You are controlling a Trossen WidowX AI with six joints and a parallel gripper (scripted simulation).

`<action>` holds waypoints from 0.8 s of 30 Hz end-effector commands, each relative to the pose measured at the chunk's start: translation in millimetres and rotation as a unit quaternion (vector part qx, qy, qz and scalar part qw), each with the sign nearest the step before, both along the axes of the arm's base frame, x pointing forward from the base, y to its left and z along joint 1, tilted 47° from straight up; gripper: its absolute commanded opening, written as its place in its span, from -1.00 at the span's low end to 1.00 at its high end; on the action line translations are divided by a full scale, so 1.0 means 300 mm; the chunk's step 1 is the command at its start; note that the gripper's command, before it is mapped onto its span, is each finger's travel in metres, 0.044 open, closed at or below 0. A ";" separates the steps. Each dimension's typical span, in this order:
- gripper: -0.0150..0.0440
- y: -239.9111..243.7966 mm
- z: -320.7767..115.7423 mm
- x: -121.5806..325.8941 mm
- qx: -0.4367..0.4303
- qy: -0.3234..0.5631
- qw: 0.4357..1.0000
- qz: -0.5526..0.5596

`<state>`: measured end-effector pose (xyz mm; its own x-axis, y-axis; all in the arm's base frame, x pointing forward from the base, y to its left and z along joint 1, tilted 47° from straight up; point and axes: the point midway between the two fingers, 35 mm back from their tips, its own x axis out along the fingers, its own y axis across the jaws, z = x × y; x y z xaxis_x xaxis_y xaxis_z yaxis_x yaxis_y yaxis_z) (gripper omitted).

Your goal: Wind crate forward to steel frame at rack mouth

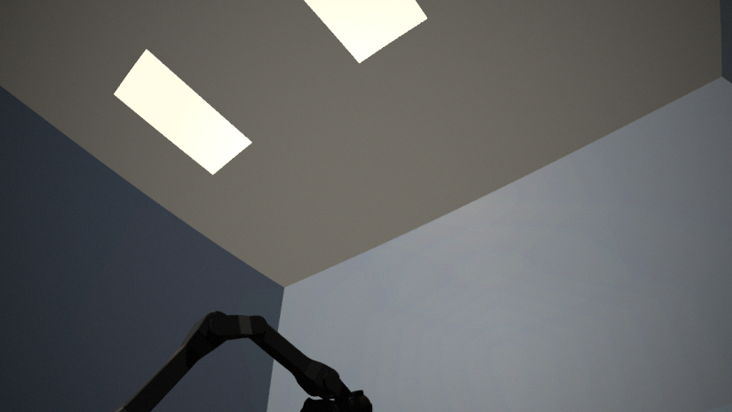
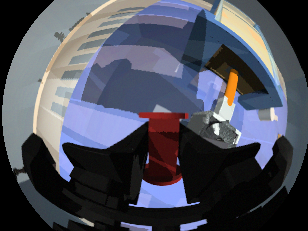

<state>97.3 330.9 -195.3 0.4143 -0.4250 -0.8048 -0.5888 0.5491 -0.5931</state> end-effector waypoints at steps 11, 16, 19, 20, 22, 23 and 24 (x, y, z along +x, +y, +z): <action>-0.49 -0.042 0.015 -0.080 -0.011 0.012 1.000 0.002; -0.49 -0.051 0.022 -0.095 -0.011 0.012 1.000 0.002; -0.49 -0.057 0.027 -0.104 -0.011 0.012 1.000 0.002; -0.49 -0.059 0.029 -0.107 -0.011 0.012 1.000 0.002; -0.49 -0.063 0.032 -0.112 -0.011 0.012 1.000 0.002; -0.49 -0.065 0.034 -0.116 -0.011 0.012 1.000 0.002; -0.49 -0.067 0.036 -0.118 -0.011 0.012 1.000 0.002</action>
